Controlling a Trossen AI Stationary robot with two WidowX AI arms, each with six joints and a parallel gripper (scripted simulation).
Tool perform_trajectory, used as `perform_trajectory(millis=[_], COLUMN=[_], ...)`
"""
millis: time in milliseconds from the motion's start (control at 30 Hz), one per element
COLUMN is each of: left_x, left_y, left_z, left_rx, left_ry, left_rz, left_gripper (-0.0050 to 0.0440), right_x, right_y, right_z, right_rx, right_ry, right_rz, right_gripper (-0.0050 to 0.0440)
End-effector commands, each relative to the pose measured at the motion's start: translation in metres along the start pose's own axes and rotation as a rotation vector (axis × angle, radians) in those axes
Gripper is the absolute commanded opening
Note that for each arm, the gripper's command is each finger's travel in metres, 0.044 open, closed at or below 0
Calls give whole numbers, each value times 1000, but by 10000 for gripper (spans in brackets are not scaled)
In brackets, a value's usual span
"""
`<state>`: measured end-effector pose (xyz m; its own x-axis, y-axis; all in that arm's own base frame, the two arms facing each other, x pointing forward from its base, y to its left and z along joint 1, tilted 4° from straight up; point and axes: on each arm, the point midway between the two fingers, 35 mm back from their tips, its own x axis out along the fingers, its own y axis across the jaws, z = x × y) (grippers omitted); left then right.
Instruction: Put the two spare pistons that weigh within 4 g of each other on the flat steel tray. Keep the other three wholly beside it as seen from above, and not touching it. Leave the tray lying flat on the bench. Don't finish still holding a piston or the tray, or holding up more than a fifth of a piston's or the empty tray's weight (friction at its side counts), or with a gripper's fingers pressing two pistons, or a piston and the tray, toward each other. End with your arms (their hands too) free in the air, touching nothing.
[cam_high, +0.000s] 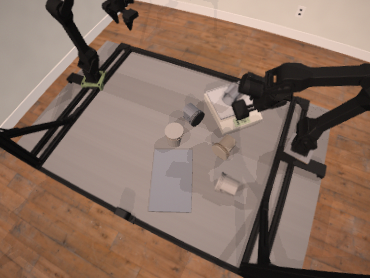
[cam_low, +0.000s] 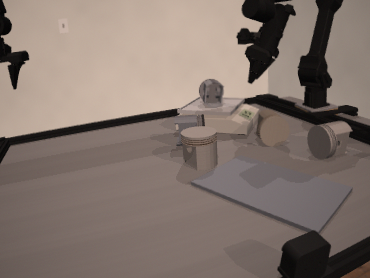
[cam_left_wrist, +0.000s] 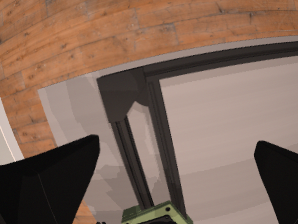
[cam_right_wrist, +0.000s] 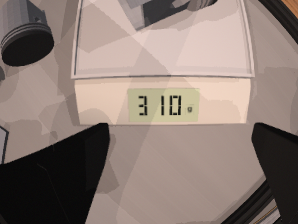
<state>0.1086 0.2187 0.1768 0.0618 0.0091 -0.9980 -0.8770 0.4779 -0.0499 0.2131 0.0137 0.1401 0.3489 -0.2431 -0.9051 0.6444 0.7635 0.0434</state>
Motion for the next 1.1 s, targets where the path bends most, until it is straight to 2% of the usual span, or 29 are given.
perform_trajectory(millis=[0,1067], left_x=[0,0], left_y=[-1,-1], left_z=[0,0], left_rx=[3,3], left_ry=[1,1], left_rz=[-4,-4], left_gripper=[440,440], right_x=[2,2], right_y=[-2,0], right_z=[-2,-1], right_rx=[0,-15], right_ry=[-1,18], right_rz=[-6,0], right_gripper=[378,378])
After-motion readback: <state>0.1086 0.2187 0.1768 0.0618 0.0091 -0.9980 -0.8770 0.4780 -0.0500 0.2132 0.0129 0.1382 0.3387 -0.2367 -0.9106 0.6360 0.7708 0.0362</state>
